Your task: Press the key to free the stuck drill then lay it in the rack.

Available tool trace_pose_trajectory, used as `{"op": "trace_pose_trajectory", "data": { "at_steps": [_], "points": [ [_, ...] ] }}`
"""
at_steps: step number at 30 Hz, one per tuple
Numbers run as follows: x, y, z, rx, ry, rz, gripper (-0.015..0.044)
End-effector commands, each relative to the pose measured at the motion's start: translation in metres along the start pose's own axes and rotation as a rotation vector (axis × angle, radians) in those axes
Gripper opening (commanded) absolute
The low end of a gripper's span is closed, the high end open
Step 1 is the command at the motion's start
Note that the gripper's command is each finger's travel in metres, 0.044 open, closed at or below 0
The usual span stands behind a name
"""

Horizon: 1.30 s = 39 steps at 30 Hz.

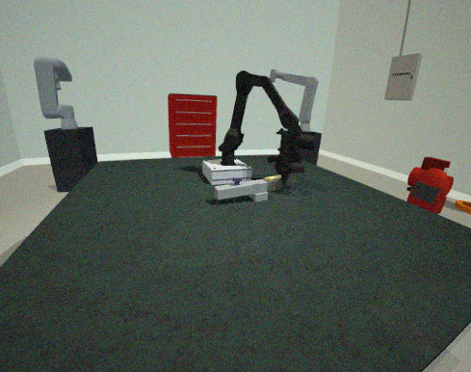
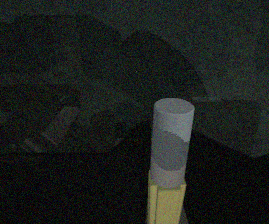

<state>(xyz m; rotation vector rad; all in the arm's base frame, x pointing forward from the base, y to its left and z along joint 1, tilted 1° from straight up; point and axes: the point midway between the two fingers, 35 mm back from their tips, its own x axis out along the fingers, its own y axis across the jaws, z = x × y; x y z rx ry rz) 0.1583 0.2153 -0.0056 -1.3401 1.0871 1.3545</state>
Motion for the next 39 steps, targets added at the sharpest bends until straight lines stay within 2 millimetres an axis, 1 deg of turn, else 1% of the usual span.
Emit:
{"op": "trace_pose_trajectory", "data": {
  "at_steps": [1, 12, 22, 39],
  "points": [
    [0.006, 0.002, -0.001, 0.002, 0.002, 0.006, 0.0000],
    [0.015, 0.003, -0.002, 0.002, 0.002, 0.006, 0.0000],
    [0.020, 0.005, -0.002, 0.002, 0.002, 0.006, 0.0000],
    [0.019, 0.005, -0.006, 0.002, 0.003, 0.006, 0.0000]
  ]
}}
